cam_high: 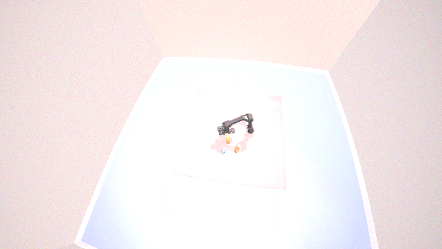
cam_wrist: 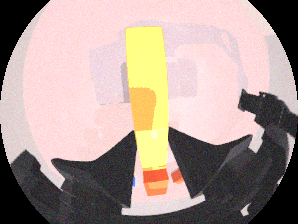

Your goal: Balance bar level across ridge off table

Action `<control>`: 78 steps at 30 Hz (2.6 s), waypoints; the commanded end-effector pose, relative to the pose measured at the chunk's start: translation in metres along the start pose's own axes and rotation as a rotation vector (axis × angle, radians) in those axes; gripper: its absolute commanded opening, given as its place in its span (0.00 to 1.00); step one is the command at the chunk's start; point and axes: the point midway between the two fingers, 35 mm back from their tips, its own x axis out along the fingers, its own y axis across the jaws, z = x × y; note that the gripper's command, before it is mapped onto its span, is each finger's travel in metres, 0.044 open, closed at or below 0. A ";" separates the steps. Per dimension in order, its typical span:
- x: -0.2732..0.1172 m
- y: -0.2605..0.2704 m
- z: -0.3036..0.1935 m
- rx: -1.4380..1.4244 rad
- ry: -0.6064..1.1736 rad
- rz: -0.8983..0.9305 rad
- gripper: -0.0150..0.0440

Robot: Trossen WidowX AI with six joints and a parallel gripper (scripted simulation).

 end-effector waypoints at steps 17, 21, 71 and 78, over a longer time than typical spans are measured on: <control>0.000 0.000 0.000 0.000 0.000 0.001 0.54; 0.000 0.000 0.000 0.000 0.000 0.001 0.55; -0.100 0.000 0.000 0.000 0.000 0.000 1.00; -0.100 0.000 0.000 0.000 0.000 0.000 1.00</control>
